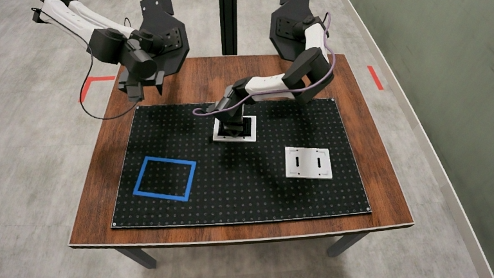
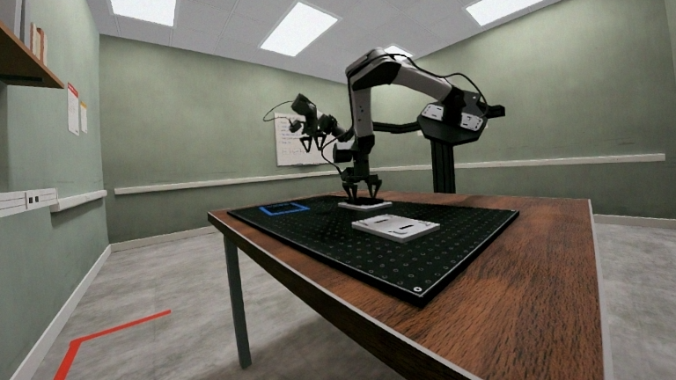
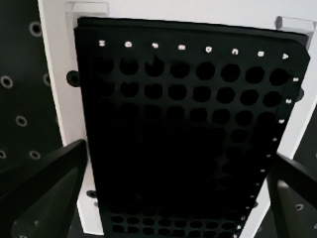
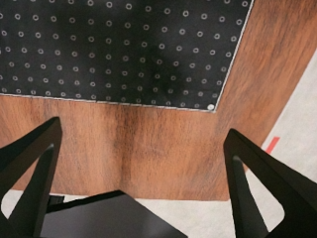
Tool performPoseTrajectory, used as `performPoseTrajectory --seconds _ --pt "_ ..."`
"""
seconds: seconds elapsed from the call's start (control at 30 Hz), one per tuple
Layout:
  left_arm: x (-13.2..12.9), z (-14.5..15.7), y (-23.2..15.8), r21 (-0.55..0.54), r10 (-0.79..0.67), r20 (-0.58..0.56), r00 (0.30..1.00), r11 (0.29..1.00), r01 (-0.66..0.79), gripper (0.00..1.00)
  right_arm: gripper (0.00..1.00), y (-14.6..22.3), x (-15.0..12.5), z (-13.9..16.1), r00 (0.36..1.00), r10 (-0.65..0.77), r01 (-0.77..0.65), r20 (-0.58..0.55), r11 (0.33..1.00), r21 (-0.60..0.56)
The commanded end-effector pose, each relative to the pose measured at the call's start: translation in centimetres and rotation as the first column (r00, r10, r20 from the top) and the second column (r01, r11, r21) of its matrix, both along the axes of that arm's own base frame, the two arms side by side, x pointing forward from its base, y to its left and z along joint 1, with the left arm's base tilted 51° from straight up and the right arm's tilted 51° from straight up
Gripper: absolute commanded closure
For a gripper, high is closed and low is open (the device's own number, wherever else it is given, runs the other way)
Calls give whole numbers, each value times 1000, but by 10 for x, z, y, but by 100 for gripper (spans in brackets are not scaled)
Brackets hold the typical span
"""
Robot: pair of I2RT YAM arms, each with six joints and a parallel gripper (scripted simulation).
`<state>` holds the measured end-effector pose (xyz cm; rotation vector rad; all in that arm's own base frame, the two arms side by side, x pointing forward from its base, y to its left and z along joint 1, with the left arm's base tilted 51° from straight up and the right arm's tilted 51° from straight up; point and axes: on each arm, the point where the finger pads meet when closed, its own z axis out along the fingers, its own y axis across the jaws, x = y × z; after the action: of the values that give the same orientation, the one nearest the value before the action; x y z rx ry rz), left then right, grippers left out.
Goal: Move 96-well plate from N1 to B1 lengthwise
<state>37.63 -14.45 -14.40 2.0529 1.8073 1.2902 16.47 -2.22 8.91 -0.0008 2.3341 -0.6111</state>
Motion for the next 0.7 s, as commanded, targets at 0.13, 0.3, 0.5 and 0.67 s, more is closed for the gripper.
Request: performPoseTrajectory --seconds 0.13,0.3,0.5,0.67 --pt "0 1 -1 -3 -6 1 1000 1000 6 0 0 1 2 8 1000 -3 3 16 1000 5" --pt "0 1 -1 -3 -6 1 1000 1000 6 0 0 1 2 8 1000 -3 3 16 1000 5" --pt "5 8 -1 -19 -1 15 1000 1000 1 0 0 1 2 8 1000 -3 3 16 1000 5" --pt "-5 10 -13 -9 -26 7 1000 1000 26 0 0 1 2 8 1000 -3 3 16 1000 5"
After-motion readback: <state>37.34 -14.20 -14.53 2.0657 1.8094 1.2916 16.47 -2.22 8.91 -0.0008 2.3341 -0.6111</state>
